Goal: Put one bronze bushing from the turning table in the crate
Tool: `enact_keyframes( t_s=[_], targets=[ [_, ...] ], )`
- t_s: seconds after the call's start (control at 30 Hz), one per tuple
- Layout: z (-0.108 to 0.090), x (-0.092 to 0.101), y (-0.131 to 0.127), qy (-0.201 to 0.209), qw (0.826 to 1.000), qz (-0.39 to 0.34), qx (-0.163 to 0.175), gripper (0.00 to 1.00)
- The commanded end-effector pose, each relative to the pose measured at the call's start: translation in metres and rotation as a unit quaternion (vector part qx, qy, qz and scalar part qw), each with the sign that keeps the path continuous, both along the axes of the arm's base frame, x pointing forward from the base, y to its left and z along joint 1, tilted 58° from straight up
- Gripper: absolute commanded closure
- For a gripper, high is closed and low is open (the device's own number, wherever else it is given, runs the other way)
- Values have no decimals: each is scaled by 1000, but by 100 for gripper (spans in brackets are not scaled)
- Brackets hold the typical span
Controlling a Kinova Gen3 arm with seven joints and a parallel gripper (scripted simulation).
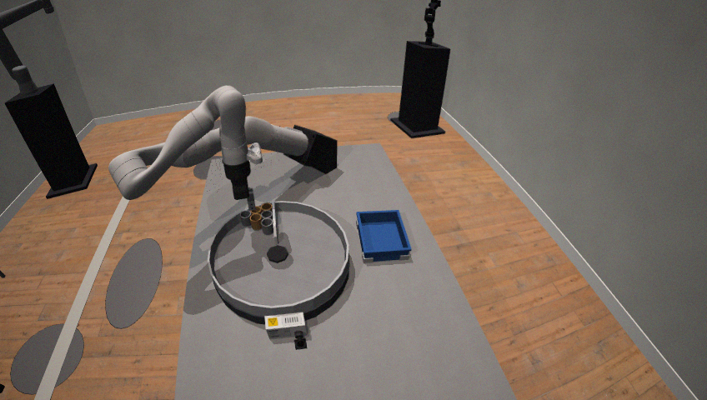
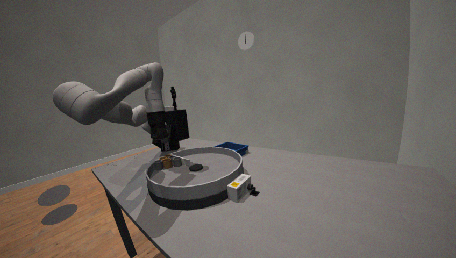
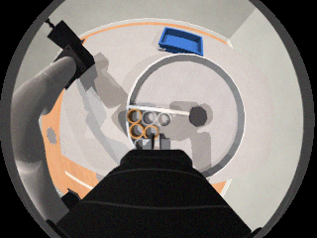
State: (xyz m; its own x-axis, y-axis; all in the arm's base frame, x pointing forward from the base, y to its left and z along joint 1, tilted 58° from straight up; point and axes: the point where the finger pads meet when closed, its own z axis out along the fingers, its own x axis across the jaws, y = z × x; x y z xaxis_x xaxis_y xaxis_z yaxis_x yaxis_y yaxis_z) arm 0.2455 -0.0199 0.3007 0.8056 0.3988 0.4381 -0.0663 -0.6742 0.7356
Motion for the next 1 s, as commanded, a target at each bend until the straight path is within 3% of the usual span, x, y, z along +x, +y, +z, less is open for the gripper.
enact_keyframes(
  t_s=[0.0, 0.67, 0.7, 0.97],
  targets=[
    [0, 0, 0, 1, 1000, 0, 1, 66],
    [-5, 0, 1, 11, 1000, 2, 5, 66],
    [-5, 0, 1, 11, 1000, 2, 5, 52],
    [-5, 0, 1, 11, 1000, 2, 5, 52]
  ],
)
